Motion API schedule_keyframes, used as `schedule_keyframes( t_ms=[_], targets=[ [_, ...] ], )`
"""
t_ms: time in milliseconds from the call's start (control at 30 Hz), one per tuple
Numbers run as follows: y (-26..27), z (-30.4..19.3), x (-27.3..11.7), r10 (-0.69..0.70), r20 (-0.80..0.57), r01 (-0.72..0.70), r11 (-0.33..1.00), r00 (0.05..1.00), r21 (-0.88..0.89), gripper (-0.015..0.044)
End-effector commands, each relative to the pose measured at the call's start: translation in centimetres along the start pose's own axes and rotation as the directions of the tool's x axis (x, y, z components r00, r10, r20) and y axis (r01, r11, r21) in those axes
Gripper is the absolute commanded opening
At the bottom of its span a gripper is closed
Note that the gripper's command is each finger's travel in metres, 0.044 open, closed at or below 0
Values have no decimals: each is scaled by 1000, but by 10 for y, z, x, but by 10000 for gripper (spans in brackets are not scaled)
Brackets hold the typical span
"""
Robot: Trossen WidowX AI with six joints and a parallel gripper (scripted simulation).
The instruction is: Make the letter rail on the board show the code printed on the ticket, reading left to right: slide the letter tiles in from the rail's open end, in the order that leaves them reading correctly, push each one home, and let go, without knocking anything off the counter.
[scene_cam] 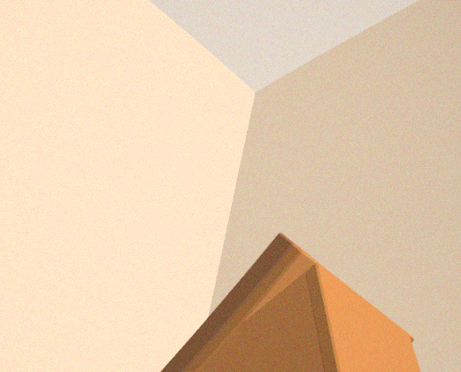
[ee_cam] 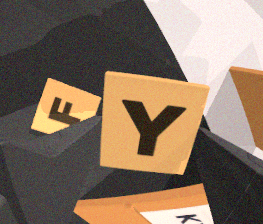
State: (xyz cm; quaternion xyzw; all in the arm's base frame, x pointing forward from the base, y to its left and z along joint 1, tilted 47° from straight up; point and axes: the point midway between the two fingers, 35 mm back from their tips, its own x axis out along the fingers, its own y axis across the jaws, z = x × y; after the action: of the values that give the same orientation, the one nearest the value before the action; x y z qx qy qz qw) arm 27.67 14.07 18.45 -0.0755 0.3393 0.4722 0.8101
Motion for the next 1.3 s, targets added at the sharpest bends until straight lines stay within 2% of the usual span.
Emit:
schedule_keyframes(
  t_ms=[0,400,833,1267],
  targets=[
    [-6,10,-5,-30,29,27,995,999,95,0],
    [-22,35,-17,-109,111,51,900,988,432,0],
    [-37,61,-34,-187,204,-22,682,961,731,0],
    [-39,64,-36,-195,214,-37,651,957,759,0]
  ],
)
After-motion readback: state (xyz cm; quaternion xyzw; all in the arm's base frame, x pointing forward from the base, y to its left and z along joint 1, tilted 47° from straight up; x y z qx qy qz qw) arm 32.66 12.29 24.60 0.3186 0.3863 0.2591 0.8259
